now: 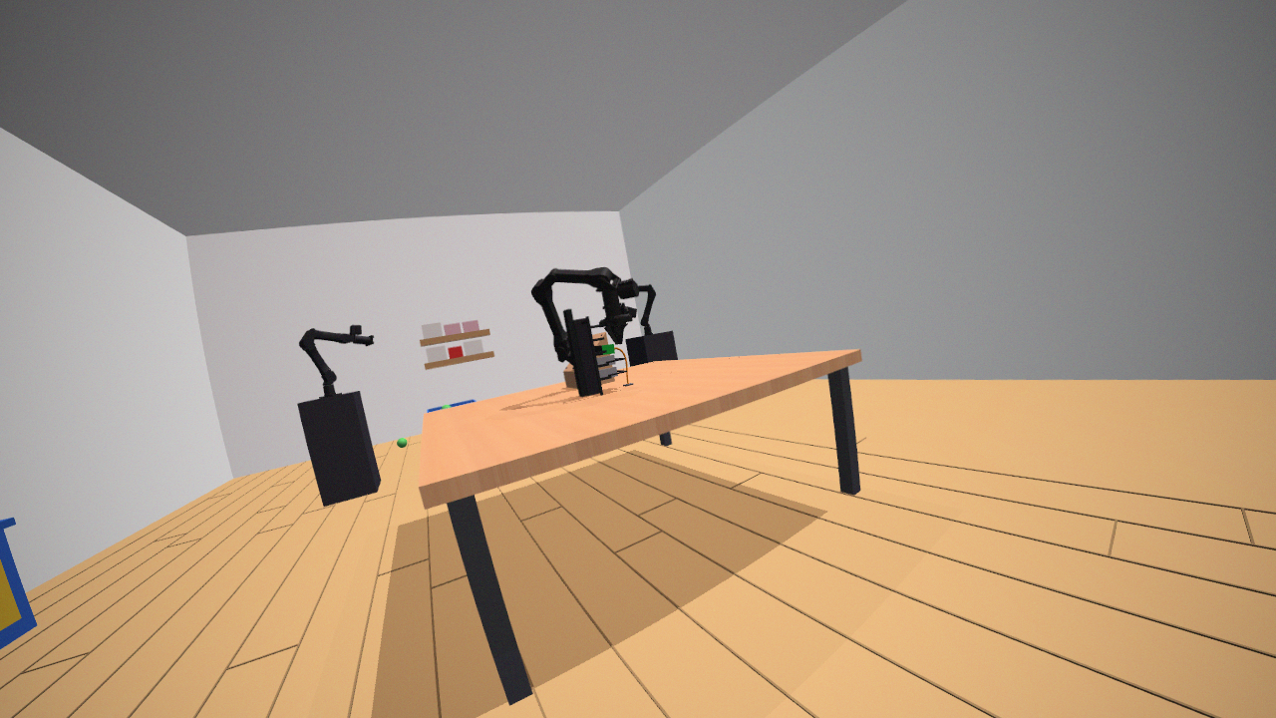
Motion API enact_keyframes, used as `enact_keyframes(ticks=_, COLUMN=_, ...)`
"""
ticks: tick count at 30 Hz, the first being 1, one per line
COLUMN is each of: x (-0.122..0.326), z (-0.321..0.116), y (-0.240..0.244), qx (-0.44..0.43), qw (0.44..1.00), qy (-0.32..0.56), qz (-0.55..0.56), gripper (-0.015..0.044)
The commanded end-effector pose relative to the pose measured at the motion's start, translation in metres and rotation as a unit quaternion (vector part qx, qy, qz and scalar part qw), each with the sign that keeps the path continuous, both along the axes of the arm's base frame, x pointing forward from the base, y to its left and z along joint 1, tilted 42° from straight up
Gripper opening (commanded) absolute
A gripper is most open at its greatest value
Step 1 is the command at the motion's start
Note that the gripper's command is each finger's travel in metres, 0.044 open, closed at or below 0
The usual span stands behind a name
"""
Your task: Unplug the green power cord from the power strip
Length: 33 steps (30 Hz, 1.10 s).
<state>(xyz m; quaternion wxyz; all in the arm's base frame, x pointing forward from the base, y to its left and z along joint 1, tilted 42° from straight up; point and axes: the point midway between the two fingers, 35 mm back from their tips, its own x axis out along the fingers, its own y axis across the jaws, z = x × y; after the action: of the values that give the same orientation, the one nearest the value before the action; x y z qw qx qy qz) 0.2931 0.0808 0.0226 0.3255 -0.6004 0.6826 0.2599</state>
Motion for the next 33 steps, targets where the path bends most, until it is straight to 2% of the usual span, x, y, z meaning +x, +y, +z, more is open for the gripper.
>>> enact_keyframes(ticks=1, x=0.0, z=0.007, y=0.006, qx=-0.002, qw=1.0, qy=0.001, qz=0.015, gripper=0.016)
enact_keyframes(ticks=33, x=-0.008, z=0.032, y=-0.021, qx=-0.003, qw=1.0, qy=0.002, qz=0.016, gripper=0.016)
